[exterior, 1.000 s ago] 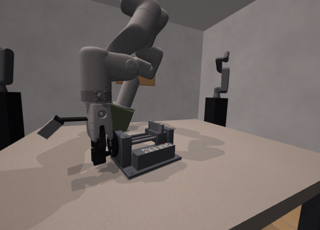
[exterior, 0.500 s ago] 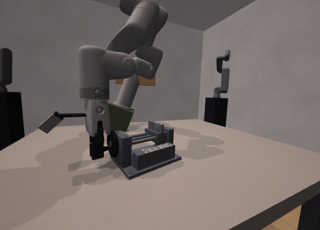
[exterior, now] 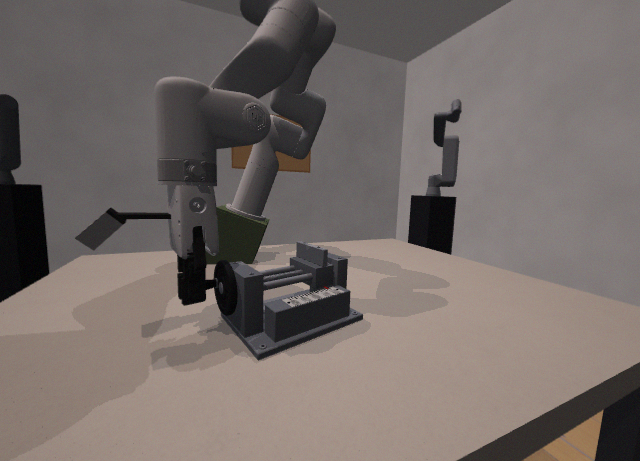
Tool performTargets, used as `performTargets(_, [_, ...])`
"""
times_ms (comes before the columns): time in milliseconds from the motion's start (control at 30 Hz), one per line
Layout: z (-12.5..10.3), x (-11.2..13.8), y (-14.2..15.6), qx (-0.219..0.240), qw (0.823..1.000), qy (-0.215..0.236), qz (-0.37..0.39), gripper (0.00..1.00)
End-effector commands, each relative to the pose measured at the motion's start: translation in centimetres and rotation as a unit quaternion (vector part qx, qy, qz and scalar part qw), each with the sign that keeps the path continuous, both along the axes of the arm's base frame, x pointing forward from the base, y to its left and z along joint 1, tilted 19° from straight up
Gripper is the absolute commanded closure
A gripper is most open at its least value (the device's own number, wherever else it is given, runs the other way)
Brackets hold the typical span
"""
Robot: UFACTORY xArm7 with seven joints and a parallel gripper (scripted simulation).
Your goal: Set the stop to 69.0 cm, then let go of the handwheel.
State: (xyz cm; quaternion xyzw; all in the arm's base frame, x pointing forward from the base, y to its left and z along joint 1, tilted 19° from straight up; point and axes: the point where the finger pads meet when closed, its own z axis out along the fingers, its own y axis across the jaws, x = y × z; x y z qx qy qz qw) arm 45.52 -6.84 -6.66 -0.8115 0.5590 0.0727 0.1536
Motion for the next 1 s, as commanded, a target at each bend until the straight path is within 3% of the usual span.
performTargets(0, [0.6, 0.1, -0.3, -0.001, 1.0, -0.001, -0.001, 0.94])
performTargets(967, [3.1, 2.4, -0.2, -0.001, 1.0, -0.001, -0.001, 0.94])
